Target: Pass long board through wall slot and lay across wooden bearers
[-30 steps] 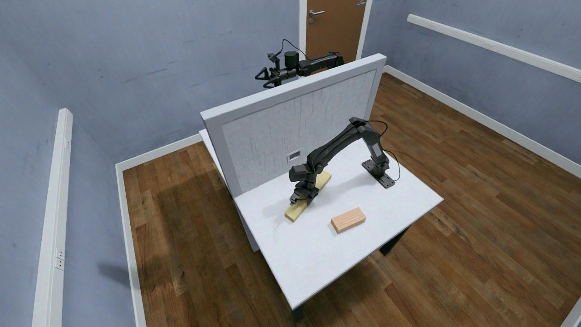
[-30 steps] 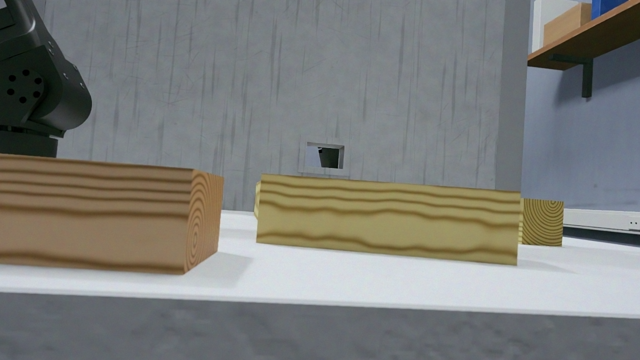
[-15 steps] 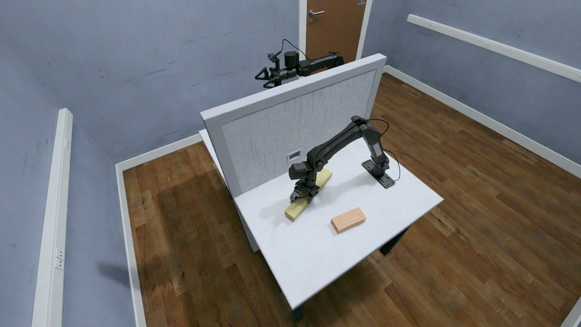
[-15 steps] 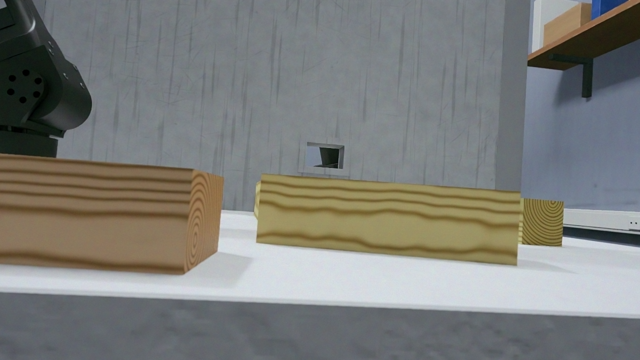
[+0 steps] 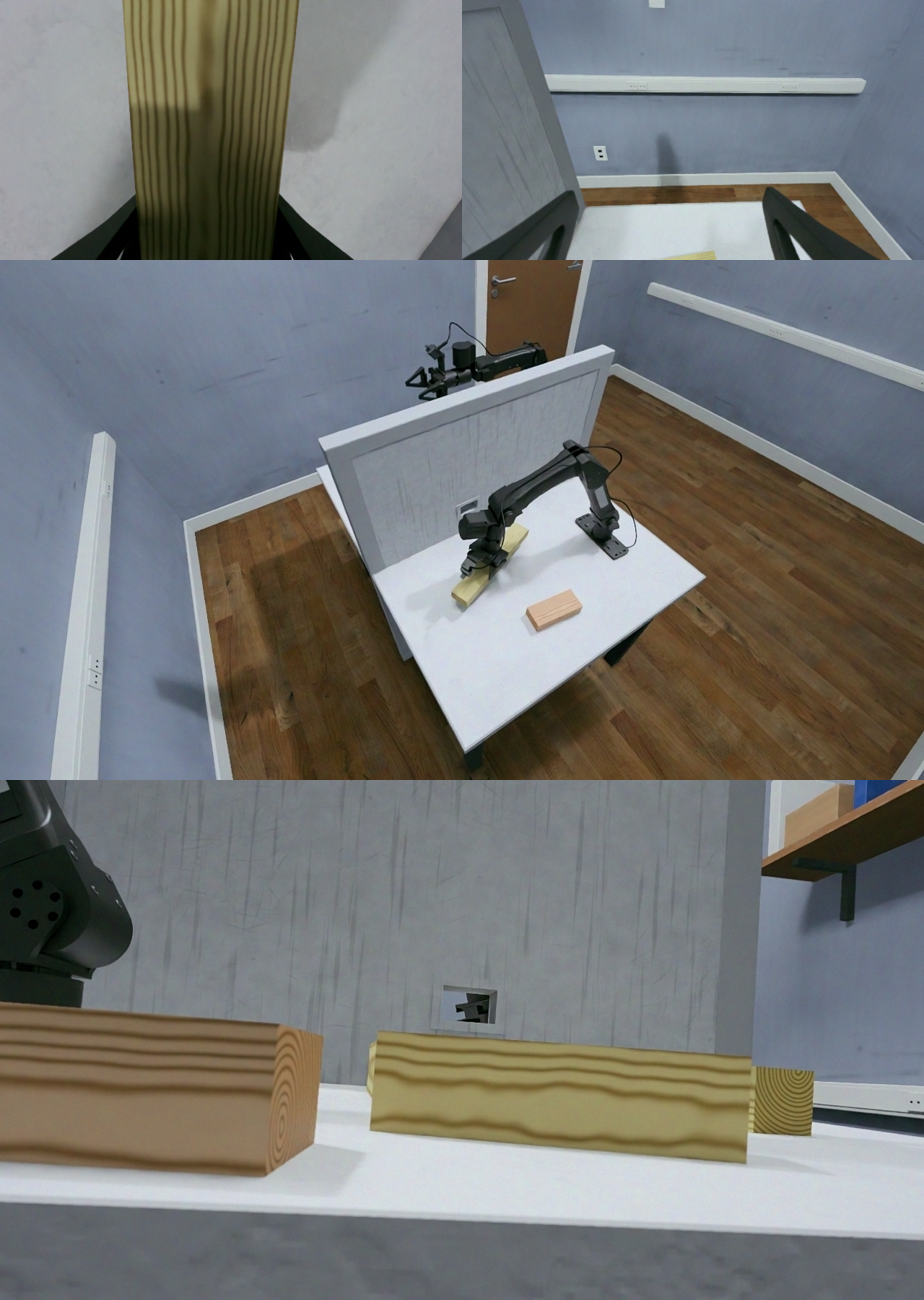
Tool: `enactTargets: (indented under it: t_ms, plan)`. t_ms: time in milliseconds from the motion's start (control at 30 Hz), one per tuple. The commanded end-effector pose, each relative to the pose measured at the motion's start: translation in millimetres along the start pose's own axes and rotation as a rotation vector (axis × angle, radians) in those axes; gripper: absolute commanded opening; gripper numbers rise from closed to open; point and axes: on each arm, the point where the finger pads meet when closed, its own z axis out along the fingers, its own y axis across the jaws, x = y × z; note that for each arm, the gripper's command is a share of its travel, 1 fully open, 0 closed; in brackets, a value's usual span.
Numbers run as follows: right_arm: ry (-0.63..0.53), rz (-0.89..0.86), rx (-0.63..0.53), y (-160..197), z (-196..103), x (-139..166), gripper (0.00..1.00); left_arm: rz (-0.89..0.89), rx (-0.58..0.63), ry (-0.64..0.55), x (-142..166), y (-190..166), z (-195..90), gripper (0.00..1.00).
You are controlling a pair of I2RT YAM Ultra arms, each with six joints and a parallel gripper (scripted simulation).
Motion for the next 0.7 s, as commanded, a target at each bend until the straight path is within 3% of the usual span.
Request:
enactTargets:
  t_ms: [0, 667]
  plan:
    - [0.003, 0.000, -0.016, 5, -3, -1, 1.00, -0.013, 0.028, -0.068, -20, -4, -36, 0.00]
    - [0.003, 0.000, -0.016, 5, -3, -1, 1.00, -0.016, 0.033, -0.076, -28, -4, -65, 0.00]
